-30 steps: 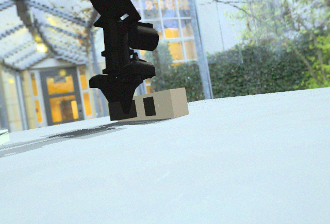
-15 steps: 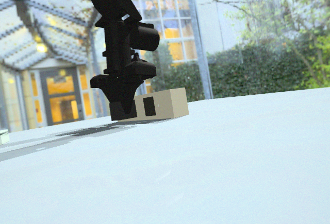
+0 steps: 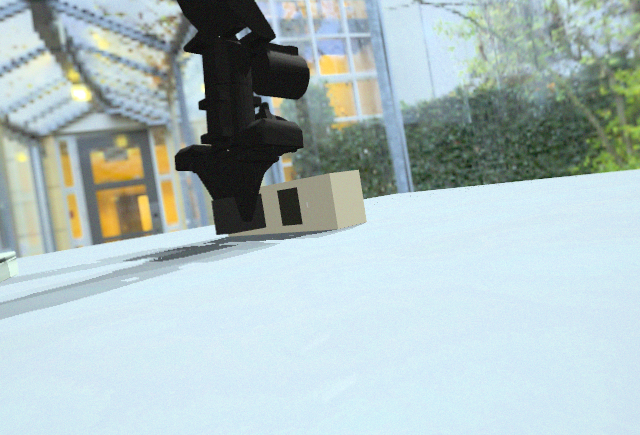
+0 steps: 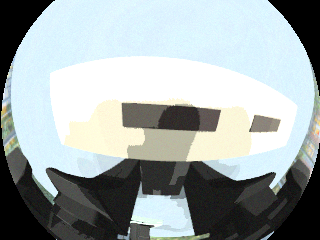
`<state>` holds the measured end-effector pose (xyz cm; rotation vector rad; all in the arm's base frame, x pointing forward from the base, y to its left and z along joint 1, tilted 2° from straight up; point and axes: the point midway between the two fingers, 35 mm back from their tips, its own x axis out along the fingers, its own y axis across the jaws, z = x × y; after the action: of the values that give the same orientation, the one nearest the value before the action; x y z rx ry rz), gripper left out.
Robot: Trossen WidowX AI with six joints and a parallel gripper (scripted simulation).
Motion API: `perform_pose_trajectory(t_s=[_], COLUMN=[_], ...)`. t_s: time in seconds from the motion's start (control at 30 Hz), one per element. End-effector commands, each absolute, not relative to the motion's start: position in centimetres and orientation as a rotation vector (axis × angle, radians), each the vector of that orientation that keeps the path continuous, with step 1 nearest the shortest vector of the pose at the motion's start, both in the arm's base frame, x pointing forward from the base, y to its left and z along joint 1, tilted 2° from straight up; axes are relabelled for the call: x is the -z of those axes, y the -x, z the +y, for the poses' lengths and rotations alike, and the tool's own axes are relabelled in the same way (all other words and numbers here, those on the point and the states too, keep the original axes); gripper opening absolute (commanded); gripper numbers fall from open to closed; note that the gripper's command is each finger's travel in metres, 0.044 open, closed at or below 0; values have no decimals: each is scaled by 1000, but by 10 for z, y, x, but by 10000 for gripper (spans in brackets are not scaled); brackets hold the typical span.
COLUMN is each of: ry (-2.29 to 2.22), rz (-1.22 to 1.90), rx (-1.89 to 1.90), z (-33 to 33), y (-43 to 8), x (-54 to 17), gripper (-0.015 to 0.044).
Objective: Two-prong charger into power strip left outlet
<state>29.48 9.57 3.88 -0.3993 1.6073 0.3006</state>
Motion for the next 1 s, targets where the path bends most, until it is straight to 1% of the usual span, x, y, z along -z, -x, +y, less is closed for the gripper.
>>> perform_pose_trajectory(t_s=[0.0,0.9,0.97], ry=[393,399,399], rz=[1576,1604,1604], rx=[-304,-301,-301], z=[99,96,96], y=[-302,-295,-295], x=[-38,-38,-38], gripper=[0,0,53])
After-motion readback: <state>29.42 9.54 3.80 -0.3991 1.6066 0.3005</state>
